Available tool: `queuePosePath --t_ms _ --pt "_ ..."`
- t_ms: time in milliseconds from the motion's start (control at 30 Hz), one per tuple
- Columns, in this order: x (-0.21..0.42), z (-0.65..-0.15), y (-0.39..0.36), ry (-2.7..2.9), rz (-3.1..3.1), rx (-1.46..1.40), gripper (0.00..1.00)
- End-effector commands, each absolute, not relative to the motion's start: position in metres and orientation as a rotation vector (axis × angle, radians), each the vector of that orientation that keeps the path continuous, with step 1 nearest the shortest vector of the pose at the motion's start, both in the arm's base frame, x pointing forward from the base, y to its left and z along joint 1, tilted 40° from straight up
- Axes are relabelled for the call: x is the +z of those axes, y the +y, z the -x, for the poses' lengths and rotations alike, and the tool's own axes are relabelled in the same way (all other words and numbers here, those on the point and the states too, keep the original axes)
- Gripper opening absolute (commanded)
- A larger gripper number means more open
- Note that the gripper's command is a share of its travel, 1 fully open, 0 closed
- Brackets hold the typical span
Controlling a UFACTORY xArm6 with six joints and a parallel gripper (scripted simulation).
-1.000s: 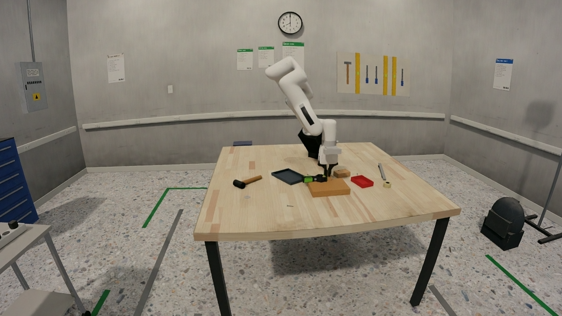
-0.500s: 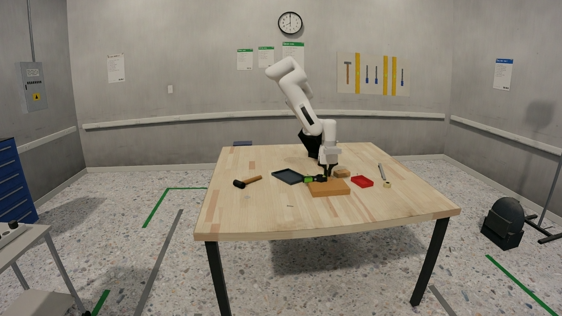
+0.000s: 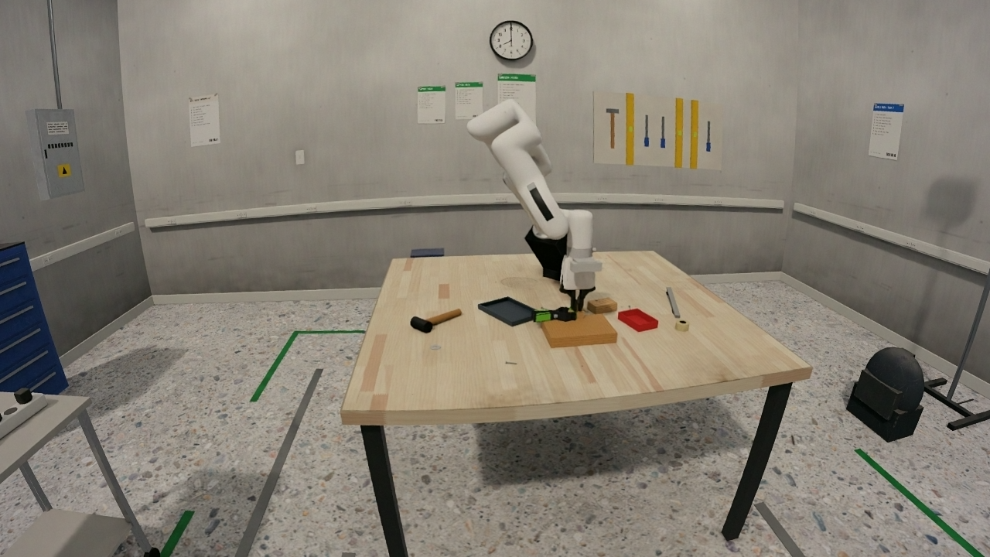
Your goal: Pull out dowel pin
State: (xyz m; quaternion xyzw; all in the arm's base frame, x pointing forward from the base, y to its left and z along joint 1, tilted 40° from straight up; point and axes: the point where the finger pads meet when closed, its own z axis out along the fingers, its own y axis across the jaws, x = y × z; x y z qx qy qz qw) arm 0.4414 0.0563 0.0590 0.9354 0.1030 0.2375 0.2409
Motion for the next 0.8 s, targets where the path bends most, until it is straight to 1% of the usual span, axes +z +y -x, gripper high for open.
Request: queuePosePath --t_ms 0,767 --pt "0.0599 -0.4419 0.057 0.292 -2.557 0.65 0.0" --pt "0.0599 -0.4419 0.0571 0.345 -2.544 0.634 0.0"
